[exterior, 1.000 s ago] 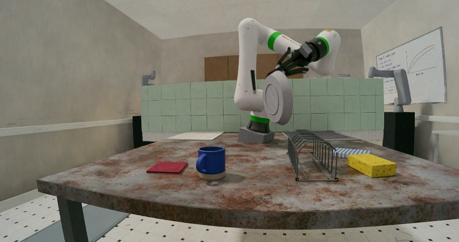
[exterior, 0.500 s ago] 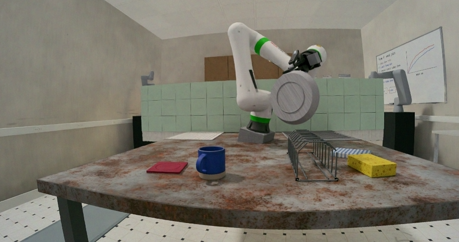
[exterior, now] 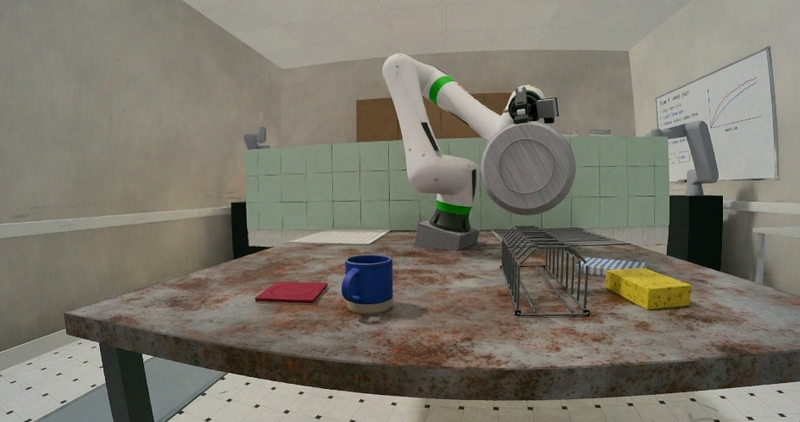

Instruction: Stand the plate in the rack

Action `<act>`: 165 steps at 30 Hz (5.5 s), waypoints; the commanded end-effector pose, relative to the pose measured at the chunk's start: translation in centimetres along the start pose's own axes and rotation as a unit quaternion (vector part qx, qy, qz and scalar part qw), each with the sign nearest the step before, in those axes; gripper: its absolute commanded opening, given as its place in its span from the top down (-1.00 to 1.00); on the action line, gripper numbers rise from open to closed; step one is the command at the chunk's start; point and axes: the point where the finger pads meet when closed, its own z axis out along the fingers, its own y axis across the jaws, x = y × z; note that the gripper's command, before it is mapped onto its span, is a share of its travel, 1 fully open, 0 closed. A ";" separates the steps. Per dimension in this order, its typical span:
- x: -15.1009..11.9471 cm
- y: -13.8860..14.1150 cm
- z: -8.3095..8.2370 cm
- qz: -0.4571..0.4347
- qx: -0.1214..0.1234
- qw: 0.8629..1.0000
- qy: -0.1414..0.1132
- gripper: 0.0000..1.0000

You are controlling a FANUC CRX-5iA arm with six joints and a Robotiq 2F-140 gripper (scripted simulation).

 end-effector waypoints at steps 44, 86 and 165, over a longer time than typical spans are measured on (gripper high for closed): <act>2.2 0.1 -0.1 -0.075 0.004 0.992 0.097 0.80; 2.2 0.1 -0.1 -0.076 0.004 0.992 0.097 0.80; 1.8 -5.2 1.9 -0.078 0.033 0.992 0.094 0.80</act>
